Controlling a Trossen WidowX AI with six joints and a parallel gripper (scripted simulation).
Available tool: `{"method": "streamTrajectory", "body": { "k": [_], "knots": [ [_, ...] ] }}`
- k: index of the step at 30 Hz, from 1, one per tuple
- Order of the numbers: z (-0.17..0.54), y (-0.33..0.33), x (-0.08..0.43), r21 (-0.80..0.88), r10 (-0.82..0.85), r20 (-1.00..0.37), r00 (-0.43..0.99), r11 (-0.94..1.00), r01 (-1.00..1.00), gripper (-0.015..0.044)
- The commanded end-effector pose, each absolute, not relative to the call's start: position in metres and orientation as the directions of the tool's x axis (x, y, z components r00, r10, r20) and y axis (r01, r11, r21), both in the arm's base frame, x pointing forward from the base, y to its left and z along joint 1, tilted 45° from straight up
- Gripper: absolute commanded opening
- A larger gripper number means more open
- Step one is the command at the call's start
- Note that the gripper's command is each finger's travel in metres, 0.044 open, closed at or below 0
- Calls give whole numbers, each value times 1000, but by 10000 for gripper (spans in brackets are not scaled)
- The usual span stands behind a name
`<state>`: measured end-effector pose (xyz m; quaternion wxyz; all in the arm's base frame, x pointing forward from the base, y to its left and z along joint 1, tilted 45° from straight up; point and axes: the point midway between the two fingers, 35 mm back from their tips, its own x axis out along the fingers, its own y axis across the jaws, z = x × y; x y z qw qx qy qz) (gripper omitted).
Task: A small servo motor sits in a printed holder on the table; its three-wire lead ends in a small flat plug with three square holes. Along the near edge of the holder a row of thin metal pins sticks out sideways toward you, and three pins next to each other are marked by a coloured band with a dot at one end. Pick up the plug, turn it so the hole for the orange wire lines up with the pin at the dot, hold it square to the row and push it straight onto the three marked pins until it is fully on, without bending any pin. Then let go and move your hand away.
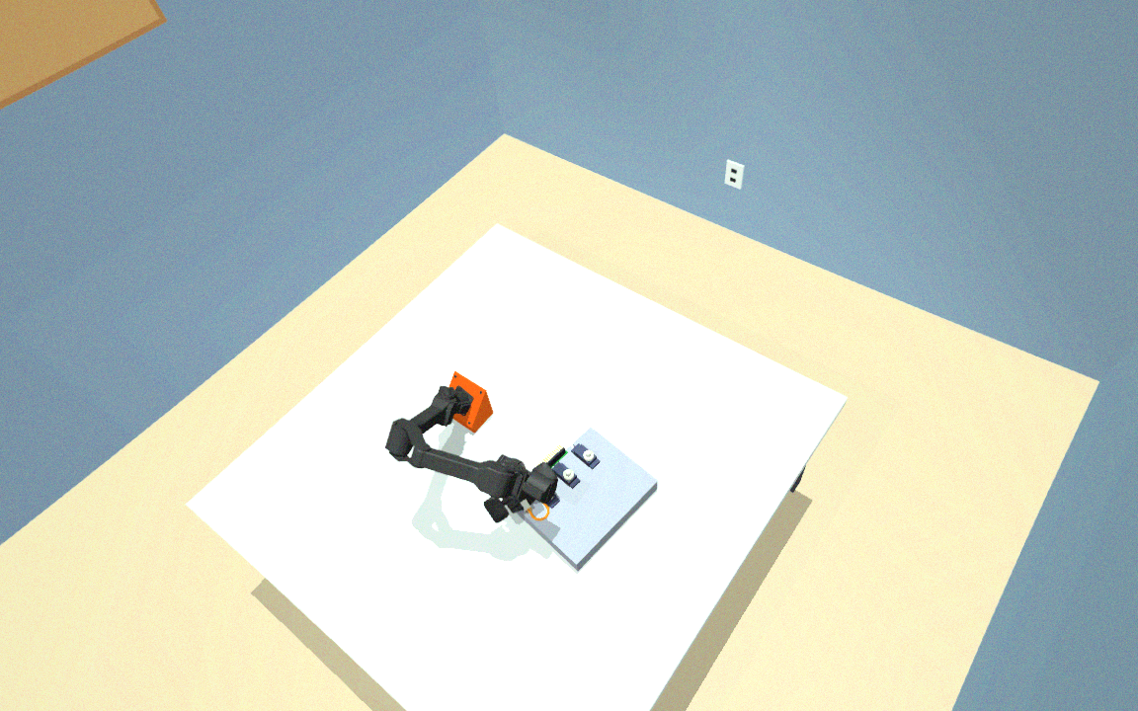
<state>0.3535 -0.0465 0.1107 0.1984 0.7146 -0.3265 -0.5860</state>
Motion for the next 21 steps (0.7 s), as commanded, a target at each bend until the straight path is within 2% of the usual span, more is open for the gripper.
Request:
{"method": "streamTrajectory", "body": {
  "k": [1,21],
  "knots": [
    [110,-48,353,669,-702,-706,100,-706,-232,10],
    [150,-5,347,660,-699,-708,99,-705,-260,0]
  ]
}}
